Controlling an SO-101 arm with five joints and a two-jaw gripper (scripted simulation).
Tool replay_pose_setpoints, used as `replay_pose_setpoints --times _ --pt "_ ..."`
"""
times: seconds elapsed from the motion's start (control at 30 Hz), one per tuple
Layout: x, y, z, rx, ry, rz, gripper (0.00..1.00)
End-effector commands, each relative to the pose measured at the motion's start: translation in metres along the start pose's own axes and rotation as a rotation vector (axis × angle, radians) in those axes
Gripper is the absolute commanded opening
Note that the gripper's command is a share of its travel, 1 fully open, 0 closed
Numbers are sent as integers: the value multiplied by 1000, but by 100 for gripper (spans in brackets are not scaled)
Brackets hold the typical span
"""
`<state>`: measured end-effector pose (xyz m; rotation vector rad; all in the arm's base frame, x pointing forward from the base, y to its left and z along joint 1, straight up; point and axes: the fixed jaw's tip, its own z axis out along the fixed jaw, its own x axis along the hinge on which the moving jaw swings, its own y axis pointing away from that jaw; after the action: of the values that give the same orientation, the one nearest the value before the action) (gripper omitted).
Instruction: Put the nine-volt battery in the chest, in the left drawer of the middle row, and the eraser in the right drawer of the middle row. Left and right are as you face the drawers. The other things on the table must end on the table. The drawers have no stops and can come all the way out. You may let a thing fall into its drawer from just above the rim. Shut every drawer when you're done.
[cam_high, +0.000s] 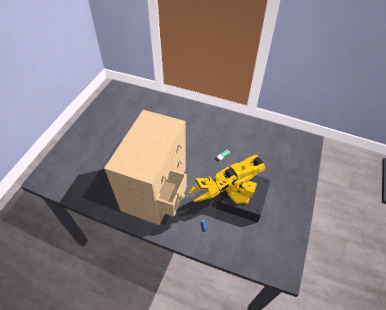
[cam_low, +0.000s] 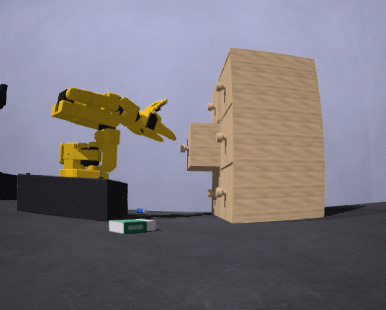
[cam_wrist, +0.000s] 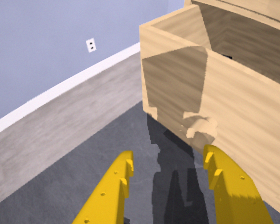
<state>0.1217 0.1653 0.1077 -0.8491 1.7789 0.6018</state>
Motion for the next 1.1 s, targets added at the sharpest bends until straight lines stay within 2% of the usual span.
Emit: replay_pose_setpoints --times 0.0,0.67,0.9,1.07 --pt "1 -2 1 10 0 10 21" --pt "1 -3 1 12 0 11 21" --pt "2 -12 14 53 0 25 21" --pt "2 -12 14 53 0 25 21"
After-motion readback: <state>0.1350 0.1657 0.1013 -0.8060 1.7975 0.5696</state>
